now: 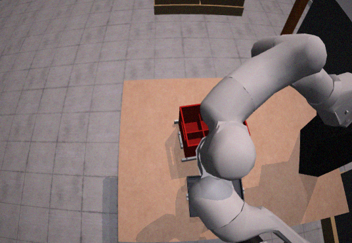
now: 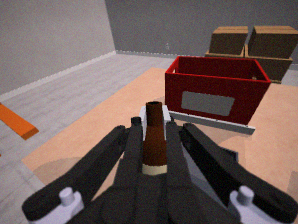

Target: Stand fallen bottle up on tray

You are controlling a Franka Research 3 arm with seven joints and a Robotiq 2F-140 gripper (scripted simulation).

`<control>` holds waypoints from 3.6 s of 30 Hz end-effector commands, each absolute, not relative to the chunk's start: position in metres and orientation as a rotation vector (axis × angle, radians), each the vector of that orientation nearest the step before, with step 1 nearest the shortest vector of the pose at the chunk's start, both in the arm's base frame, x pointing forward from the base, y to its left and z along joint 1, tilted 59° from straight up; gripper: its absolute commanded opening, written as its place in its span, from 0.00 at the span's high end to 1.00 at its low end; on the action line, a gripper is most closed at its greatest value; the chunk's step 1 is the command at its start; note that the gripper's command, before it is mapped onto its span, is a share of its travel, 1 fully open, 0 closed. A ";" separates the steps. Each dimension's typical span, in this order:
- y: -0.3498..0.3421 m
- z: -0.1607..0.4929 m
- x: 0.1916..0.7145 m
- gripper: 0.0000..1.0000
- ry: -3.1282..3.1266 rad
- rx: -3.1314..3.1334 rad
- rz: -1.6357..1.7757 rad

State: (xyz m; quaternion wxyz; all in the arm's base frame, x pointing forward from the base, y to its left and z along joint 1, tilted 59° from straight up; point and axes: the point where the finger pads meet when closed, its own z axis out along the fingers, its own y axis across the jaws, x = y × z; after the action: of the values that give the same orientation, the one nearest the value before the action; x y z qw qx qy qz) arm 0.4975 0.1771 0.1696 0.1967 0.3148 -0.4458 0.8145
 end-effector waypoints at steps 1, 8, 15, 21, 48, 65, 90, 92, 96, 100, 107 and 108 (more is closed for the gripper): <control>0.178 0.172 0.496 1.00 -1.240 0.875 2.281; 0.178 0.172 0.496 1.00 -1.240 0.875 2.281; 0.176 0.172 0.495 1.00 -1.240 0.875 2.281; 0.174 0.173 0.495 1.00 -1.240 0.875 2.281; 0.151 0.180 0.489 1.00 -1.240 0.875 2.281; 0.137 0.184 0.486 1.00 -1.240 0.875 2.281; 0.133 0.185 0.485 1.00 -1.240 0.875 2.281; 0.133 0.185 0.485 1.00 -1.240 0.875 2.281; 0.133 0.185 0.485 1.00 -1.240 0.875 2.281; 0.133 0.185 0.485 1.00 -1.240 0.875 2.281; 0.133 0.185 0.485 1.00 -1.240 0.875 2.281; 0.133 0.185 0.485 1.00 -1.240 0.875 2.281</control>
State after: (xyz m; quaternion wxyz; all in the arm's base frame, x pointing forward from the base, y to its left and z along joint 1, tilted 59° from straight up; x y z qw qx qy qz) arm 0.4861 0.1327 0.1849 0.2001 0.3129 -0.4418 0.8166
